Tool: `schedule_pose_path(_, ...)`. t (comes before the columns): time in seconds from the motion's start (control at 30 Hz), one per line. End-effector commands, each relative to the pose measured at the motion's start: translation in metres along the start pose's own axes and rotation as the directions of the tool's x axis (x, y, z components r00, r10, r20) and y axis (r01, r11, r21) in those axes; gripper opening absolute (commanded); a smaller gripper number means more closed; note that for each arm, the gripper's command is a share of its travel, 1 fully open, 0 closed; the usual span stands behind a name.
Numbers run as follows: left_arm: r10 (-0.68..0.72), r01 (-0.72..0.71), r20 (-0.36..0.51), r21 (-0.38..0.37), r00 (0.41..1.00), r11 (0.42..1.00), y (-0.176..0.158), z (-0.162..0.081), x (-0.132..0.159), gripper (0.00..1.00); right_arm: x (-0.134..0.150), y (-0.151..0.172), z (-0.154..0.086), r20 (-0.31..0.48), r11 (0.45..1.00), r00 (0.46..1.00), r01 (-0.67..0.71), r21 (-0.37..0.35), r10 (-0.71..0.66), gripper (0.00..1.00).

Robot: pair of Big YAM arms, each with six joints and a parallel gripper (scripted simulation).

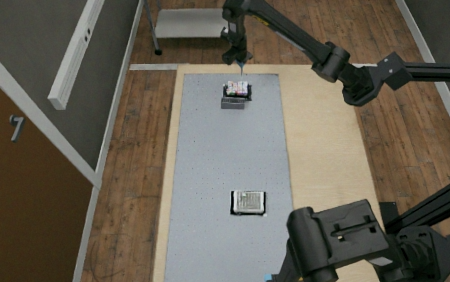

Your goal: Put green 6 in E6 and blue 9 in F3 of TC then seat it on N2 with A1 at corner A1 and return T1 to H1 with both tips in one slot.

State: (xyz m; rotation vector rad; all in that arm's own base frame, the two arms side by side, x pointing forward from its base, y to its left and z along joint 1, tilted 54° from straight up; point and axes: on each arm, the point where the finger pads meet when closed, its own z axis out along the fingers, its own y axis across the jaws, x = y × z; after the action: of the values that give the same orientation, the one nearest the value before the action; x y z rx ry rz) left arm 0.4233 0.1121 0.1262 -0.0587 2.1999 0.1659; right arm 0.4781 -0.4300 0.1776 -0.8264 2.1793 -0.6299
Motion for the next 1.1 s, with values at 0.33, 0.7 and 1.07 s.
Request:
schedule_pose_path(0.33,0.004,-0.004,0.002,0.001,1.0,1.0,-0.0002,-0.0005,-0.0001,1.0,-0.0048,0.0013,0.0185,0.003,1.0,1.0,-0.003,-0.011,0.003,0.07)
schedule_pose_path(0.7,0.004,-0.004,0.002,0.001,1.0,1.0,-0.0002,-0.0005,-0.0001,1.0,-0.0057,-0.0003,0.0209,0.006,1.0,1.0,0.001,-0.004,-0.001,0.07)
schedule_pose_path(1.07,0.004,-0.004,0.002,0.001,1.0,1.0,-0.0002,-0.0005,-0.0001,1.0,-0.0062,-0.0014,0.0233,0.007,1.0,1.0,0.003,0.0,-0.003,0.07)
